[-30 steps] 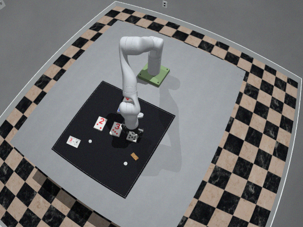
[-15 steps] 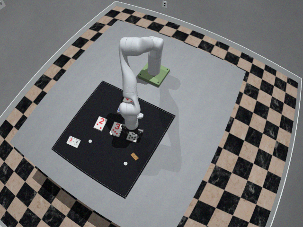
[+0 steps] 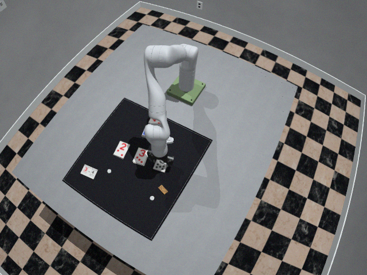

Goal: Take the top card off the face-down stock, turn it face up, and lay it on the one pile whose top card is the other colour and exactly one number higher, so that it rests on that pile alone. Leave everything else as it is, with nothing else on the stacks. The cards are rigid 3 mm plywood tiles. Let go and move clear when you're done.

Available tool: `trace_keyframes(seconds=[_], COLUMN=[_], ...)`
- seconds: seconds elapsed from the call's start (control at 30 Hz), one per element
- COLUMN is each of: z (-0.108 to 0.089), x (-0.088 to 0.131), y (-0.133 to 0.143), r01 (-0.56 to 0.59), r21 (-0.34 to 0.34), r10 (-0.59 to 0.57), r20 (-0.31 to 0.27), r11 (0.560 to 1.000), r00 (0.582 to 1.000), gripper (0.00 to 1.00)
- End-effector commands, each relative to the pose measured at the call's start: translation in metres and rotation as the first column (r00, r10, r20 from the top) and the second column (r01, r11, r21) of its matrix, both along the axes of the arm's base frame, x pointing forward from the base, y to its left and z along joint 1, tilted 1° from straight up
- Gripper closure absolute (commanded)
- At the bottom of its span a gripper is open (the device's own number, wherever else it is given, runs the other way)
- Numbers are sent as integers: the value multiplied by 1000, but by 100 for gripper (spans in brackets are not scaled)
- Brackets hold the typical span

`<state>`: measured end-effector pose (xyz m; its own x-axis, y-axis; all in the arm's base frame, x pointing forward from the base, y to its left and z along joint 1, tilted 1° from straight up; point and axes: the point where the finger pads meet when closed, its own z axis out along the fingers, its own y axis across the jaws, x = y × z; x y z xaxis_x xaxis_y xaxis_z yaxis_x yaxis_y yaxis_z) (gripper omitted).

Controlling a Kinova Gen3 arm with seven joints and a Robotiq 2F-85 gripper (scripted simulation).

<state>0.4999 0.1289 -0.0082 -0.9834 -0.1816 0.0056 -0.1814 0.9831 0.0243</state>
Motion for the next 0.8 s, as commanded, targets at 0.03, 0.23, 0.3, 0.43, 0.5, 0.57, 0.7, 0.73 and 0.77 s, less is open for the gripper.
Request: trace_keyframes(seconds=[0.03,0.23,0.3,0.43,0.5,0.57,0.7,0.73,0.77], z=[1,1,1,1,1,1,1,1,1], x=[1,1,1,1,1,1,1,1,1], y=[0,0,0,0,0,0,0,0,0], r01=[0,0,0,0,0,0,0,0,0], r21=[0,0,0,0,0,0,0,0,0], r10=[0,0,0,0,0,0,0,0,0], r20=[2,2,2,2,2,2,2,2,2], r11=[1000,1000,1000,1000,1000,1000,1000,1000,1000], r00=[1000,1000,1000,1000,1000,1000,1000,1000,1000], gripper=[28,15,15,15,15,15,15,15,15])
